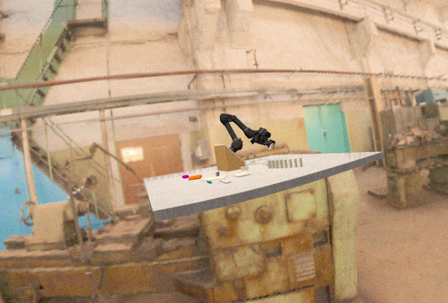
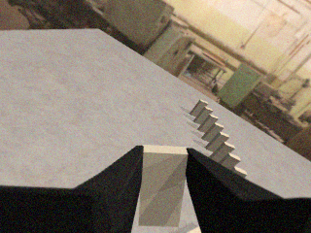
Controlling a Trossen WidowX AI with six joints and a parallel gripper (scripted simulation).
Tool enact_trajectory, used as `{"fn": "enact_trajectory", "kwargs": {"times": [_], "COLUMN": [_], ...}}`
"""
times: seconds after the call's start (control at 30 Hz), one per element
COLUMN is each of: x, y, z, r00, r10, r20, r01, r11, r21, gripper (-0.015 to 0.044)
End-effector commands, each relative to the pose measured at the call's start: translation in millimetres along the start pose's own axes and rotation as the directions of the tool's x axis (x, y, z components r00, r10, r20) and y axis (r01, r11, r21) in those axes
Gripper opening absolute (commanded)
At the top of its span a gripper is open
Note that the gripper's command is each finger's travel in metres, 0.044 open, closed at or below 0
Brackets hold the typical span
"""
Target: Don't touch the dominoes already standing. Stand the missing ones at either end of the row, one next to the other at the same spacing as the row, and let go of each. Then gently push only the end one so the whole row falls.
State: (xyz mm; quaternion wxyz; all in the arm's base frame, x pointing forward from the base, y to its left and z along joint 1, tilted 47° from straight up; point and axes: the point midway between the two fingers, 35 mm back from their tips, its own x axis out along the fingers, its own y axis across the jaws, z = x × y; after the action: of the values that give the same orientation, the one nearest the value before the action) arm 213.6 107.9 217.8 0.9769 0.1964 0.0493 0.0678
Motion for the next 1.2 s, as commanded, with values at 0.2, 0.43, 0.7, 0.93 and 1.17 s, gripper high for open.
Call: {"fn": "enact_trajectory", "kwargs": {"times": [0.2, 0.43, 0.7, 0.93, 1.17], "x": [-18.0, -29.9, -30.2, -30.2, -28.7], "y": [-8.4, -17.8, -18.1, -18.1, -15.8], "z": [-0.8, -3.4, -3.5, -3.5, -5.0], "r00": [0.992, 0.982, 0.981, 0.981, 0.982], "r10": [-0.008, -0.03, -0.03, -0.03, -0.031], "r20": [0.128, 0.188, 0.19, 0.19, 0.187], "r01": [-0.022, -0.047, -0.048, -0.048, -0.047], "r11": [0.974, 0.919, 0.918, 0.918, 0.918], "r21": [0.227, 0.39, 0.395, 0.395, 0.394], "gripper": [0.0107, 0.0107, 0.0107, 0.0107, 0.0107]}}
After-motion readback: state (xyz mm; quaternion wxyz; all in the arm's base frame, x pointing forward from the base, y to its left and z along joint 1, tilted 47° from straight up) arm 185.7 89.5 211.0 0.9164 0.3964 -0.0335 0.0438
